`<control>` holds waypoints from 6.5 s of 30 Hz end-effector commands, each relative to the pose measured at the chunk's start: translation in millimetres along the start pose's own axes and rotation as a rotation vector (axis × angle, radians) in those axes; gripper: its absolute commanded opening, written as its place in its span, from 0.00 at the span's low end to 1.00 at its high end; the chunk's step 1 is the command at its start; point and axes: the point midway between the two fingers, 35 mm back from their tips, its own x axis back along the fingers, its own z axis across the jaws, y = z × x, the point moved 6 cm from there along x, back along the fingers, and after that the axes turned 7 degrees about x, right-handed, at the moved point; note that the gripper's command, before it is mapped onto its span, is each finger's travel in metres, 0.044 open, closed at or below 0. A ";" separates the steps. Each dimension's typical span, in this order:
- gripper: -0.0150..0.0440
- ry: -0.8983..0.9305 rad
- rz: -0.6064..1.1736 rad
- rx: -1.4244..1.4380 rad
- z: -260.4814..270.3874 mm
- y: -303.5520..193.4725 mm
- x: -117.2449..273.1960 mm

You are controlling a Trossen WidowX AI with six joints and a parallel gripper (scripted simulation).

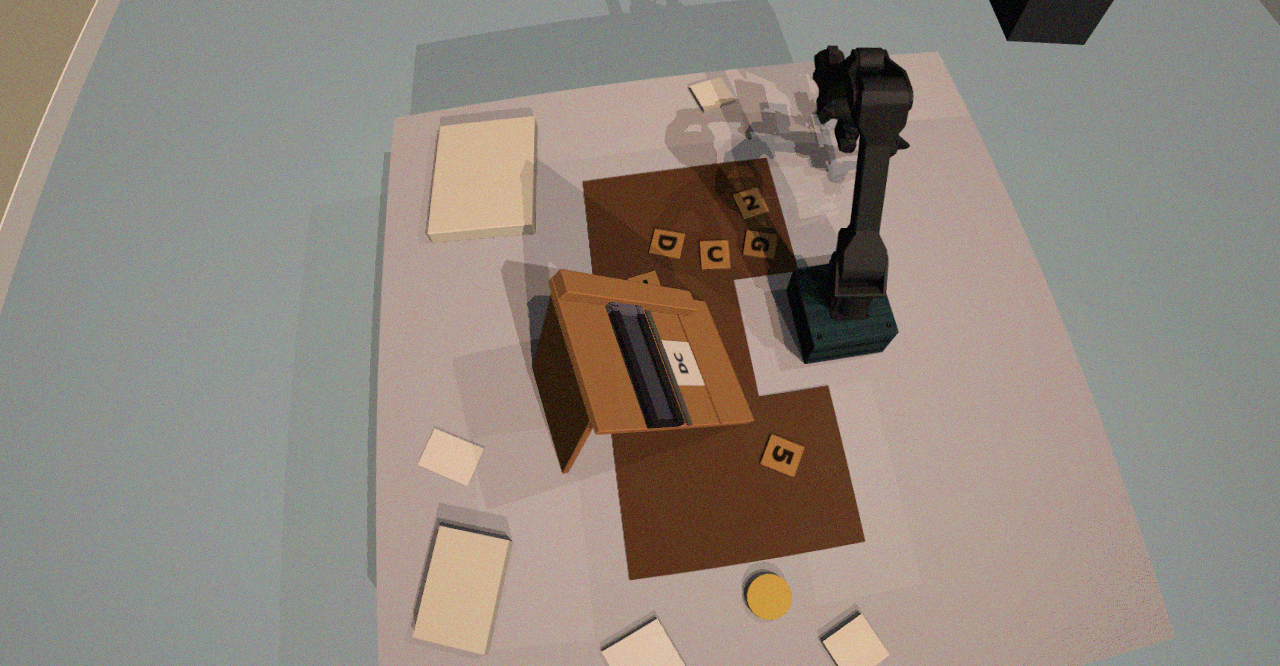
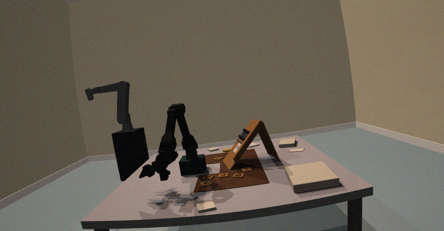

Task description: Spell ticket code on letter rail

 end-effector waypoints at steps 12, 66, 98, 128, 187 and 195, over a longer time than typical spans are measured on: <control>1.00 -0.460 -0.363 -0.278 29.9 31.5 176.1; 1.00 -0.327 -1.903 0.639 399.6 9.4 318.2; 1.00 -1.051 -1.517 1.793 363.1 -65.6 435.7; 0.83 -0.641 -1.523 1.338 360.1 -32.0 430.4; 0.83 0.827 -0.867 -1.321 201.1 175.6 268.3; 0.83 0.827 -0.867 -1.321 200.7 175.5 268.2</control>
